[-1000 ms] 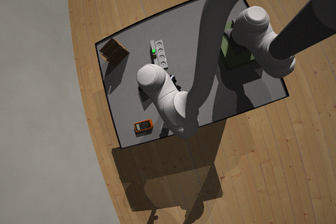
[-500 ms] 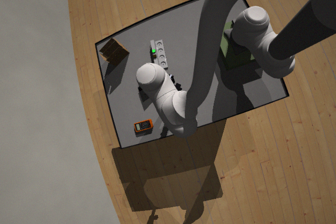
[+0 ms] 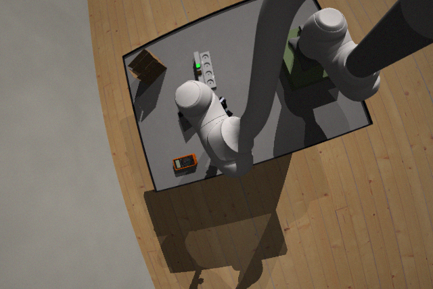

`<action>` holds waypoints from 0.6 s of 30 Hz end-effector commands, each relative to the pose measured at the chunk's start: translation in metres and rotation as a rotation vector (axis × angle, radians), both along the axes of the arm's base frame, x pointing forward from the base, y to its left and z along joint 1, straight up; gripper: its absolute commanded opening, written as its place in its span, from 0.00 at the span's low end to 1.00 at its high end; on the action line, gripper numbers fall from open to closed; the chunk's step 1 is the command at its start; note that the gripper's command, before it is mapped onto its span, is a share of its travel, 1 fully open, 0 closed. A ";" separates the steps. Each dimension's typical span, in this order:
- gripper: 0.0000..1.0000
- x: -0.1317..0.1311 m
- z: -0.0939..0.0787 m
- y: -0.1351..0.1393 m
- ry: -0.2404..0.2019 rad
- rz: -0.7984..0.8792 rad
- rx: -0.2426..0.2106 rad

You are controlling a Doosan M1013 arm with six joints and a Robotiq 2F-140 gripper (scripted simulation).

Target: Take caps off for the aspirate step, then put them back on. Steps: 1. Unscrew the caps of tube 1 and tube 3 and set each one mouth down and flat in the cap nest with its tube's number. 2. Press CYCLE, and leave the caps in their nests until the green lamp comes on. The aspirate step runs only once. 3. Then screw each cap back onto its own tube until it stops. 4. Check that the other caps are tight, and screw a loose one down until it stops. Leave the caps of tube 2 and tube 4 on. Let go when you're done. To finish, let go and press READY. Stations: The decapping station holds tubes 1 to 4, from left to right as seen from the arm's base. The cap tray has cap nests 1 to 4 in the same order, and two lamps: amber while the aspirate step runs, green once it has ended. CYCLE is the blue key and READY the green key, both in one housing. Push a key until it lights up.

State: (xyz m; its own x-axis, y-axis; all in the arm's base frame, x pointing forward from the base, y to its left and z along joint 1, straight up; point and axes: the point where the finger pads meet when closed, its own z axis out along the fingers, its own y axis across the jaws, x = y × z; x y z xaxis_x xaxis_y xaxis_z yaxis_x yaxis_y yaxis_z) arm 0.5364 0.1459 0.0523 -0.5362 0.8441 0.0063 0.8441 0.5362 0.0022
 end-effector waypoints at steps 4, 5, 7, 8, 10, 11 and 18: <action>0.30 0.001 0.001 0.000 -0.002 -0.153 -0.005; 0.30 0.001 0.001 0.000 -0.002 -0.187 -0.005; 0.30 0.001 0.001 0.000 -0.002 -0.253 -0.005; 0.30 0.001 0.001 0.000 -0.001 -0.287 -0.005; 0.30 0.001 0.001 0.000 -0.001 -0.353 -0.005; 0.30 0.001 0.001 0.000 -0.001 -0.387 -0.005; 0.30 0.001 0.000 0.000 0.000 -0.572 -0.005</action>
